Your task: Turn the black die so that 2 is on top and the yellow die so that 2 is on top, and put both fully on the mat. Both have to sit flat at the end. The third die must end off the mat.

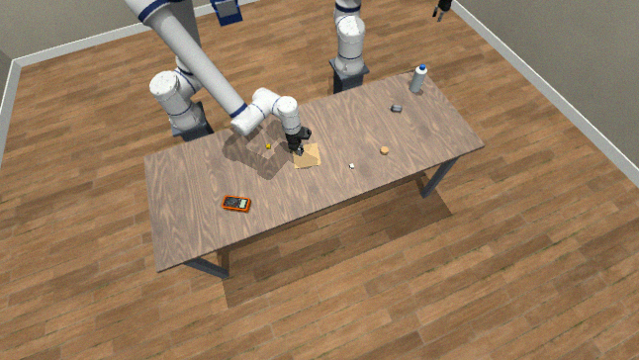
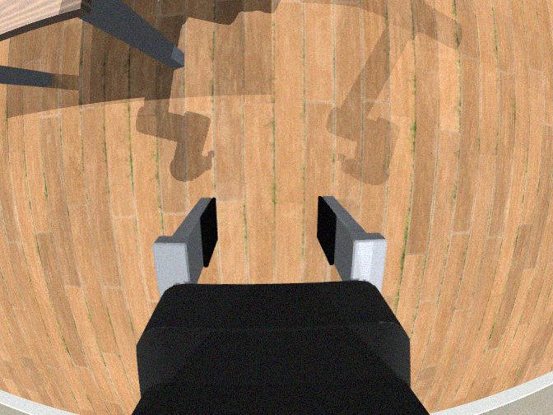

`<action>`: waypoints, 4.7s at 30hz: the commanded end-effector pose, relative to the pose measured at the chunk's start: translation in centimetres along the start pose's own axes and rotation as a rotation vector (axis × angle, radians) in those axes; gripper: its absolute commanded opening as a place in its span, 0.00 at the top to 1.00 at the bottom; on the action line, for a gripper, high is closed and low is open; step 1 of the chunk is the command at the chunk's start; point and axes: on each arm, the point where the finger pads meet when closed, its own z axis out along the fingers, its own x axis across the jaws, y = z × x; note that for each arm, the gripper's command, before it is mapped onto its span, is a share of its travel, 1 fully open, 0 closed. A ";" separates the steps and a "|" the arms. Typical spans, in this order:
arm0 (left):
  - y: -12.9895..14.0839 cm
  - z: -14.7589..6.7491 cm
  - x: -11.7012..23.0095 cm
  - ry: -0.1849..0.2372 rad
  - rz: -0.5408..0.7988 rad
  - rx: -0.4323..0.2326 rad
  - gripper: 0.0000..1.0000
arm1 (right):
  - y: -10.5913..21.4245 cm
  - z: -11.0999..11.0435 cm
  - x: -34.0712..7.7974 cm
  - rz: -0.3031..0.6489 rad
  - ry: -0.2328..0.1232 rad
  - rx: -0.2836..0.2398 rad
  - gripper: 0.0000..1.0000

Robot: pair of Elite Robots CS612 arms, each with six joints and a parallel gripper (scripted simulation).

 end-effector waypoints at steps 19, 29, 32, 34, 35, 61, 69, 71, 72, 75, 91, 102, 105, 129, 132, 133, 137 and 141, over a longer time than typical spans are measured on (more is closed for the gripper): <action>0.1 -0.1 0.0 0.000 0.000 -0.002 0.00 | -0.1 0.1 0.0 0.000 0.000 0.002 0.60; 0.1 -0.1 0.0 0.000 0.000 -0.002 0.00 | -0.1 0.3 0.0 0.000 0.000 0.002 0.60; 0.1 -0.1 0.0 0.000 0.000 -0.002 0.00 | -0.1 0.3 0.0 0.000 0.000 0.002 0.60; 0.1 -0.1 0.0 0.000 0.000 -0.002 0.00 | -0.1 0.3 0.0 0.000 0.000 0.002 0.60; 0.1 -0.1 0.0 0.000 0.000 -0.002 0.00 | -0.1 0.3 0.0 0.000 0.000 0.002 0.60; 0.1 -0.1 0.0 0.000 0.000 -0.002 0.00 | -0.1 0.3 0.0 0.000 0.000 0.002 0.60; 0.1 -0.1 0.0 0.000 0.000 -0.002 0.00 | -0.1 0.3 0.0 0.000 0.000 0.002 0.54; 0.1 -0.1 0.0 0.000 0.000 -0.002 0.00 | -0.1 0.3 0.0 0.000 0.000 0.002 0.48; 0.1 -0.1 0.0 0.000 0.000 -0.002 0.00 | -0.1 0.3 0.0 0.000 0.000 0.002 0.48; 0.1 -0.1 0.0 0.000 0.000 -0.002 0.00 | -0.1 0.3 0.0 0.000 0.000 0.002 0.42; 0.1 -0.1 0.0 0.000 0.000 -0.002 0.00 | -0.1 0.3 0.0 0.000 0.000 0.002 0.30; 0.1 -0.1 0.0 0.000 0.000 -0.002 0.00 | -0.1 -1.4 0.0 0.000 0.000 0.002 0.30; 0.1 -0.1 0.0 0.000 0.000 -0.002 0.00 | -0.1 -2.9 0.0 0.000 0.000 0.002 0.30; 0.1 -0.1 0.0 0.000 0.000 -0.002 0.00 | -0.1 -8.7 0.0 0.000 0.000 0.002 0.00; 0.1 -0.1 0.0 0.000 0.000 -0.002 0.00 | -0.1 -8.7 0.0 0.000 0.000 0.002 0.00; 0.1 -0.1 0.0 0.000 0.000 -0.002 0.00 | -0.1 -8.7 0.0 0.000 0.000 0.002 0.00; 0.1 -0.1 0.0 0.000 0.000 -0.002 0.00 | -0.1 -8.7 0.0 0.000 0.000 0.002 0.00; 0.1 -0.1 0.0 0.000 0.000 -0.002 0.00 | -0.1 -8.7 0.0 0.000 0.000 0.002 0.00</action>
